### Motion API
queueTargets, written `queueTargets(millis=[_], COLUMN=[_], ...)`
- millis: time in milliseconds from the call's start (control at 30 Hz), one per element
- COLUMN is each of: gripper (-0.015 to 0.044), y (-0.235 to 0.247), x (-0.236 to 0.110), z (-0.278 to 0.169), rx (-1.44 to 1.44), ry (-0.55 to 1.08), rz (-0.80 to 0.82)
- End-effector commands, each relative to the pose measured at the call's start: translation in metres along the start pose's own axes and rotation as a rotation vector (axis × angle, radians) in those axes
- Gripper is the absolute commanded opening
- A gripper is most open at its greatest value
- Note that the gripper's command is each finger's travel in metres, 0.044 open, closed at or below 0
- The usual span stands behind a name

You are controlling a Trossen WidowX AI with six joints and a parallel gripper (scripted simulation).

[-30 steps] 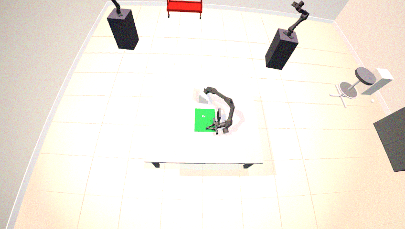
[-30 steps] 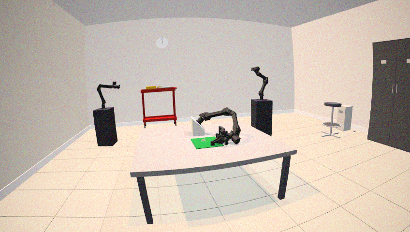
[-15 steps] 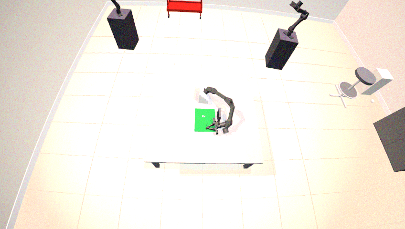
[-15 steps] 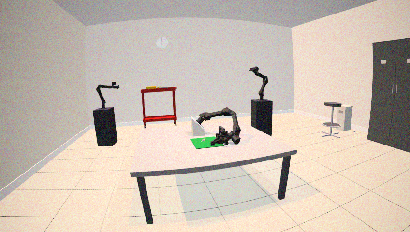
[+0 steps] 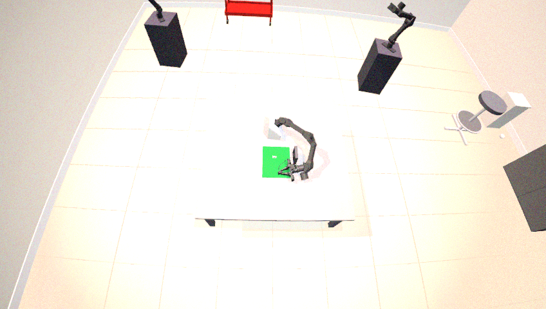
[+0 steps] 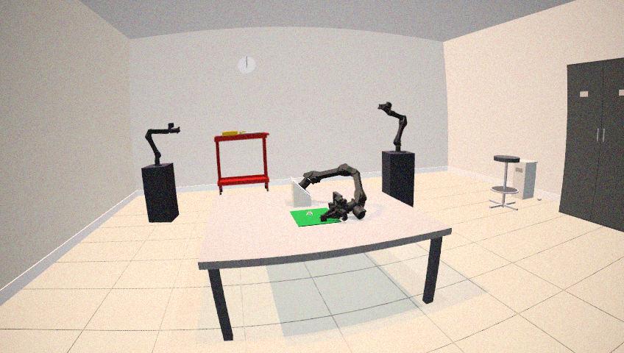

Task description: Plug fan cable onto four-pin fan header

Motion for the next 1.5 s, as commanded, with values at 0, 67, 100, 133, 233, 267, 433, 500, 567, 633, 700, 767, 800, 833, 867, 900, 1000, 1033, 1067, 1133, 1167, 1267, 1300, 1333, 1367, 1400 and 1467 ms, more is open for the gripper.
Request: queueTargets(millis=[0, 67, 100, 133, 233, 267, 433, 500, 567, 633, 700, 767, 800, 833, 867, 900, 1000, 1033, 1067, 1133, 1167, 1267, 1300, 1333, 1367, 1400, 1467], gripper=[0.0140, 0.0140, 0.0140, 0.0140, 0.0140, 0.0140, 0.0140, 0.0140, 0.0140, 0.0140, 0.0140, 0.0140, 0.0140, 0.0140, 0.0140, 0.0140, 0.0140, 0.0140, 0.0140, 0.0140, 0.0140, 0.0140, 0.0140, 0.0140, 0.0140, 0.0140, 0.0140], y=[0.003, 0.004, 0.004, 0.004, 0.005, 0.005, 0.005, 0.005, 0.004, 0.004, 0.004, 0.003, 0.003, 0.002, 0.002, 0.001, 0.000, 0.000, 0.000, 0.000, 0.000, 0.000, 0.000, 0.000, 0.000, 0.000, 0.000], x=[-0.011, -0.017, -0.020, -0.023, -0.032, -0.035, -0.050, -0.056, -0.062, -0.068, -0.074, -0.080, -0.083, -0.086, -0.088, -0.091, -0.098, -0.099, -0.099, -0.099, -0.099, -0.099, -0.099, -0.099, -0.099, -0.099, -0.099], z=[0.004, 0.007, 0.008, 0.009, 0.012, 0.014, 0.020, 0.022, 0.025, 0.028, 0.030, 0.033, 0.034, 0.036, 0.037, 0.039, 0.042, 0.042, 0.042, 0.042, 0.042, 0.042, 0.042, 0.042, 0.042, 0.042, 0.042], rx=[0.009, 0.009, 0.010, 0.010, 0.010, 0.010, 0.010, 0.010, 0.010, 0.010, 0.010, 0.010, 0.010, 0.010, 0.011, 0.011, 0.011, 0.011, 0.011, 0.011, 0.011, 0.011, 0.011, 0.011, 0.011, 0.011, 0.011], ry=[0.003, 0.003, 0.004, 0.004, 0.004, 0.004, 0.005, 0.005, 0.005, 0.005, 0.005, 0.005, 0.005, 0.005, 0.005, 0.005, 0.006, 0.006, 0.006, 0.006, 0.006, 0.006, 0.006, 0.006, 0.006, 0.006, 0.006], rz=[0.007, 0.007, 0.007, 0.007, 0.007, 0.008, 0.008, 0.008, 0.008, 0.008, 0.008, 0.008, 0.008, 0.008, 0.008, 0.008, 0.009, 0.009, 0.009, 0.009, 0.009, 0.009, 0.009, 0.009, 0.009, 0.009, 0.009])
Point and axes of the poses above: the point midway between the two fingers, 35 mm back from their tips, its own x axis out along the fingers, its own y axis across the jaws, z = x × y, the point moved 1 cm from there along -x, back along the fingers, and after that the axes turned 1 degree about x, right-handed, at the moved point
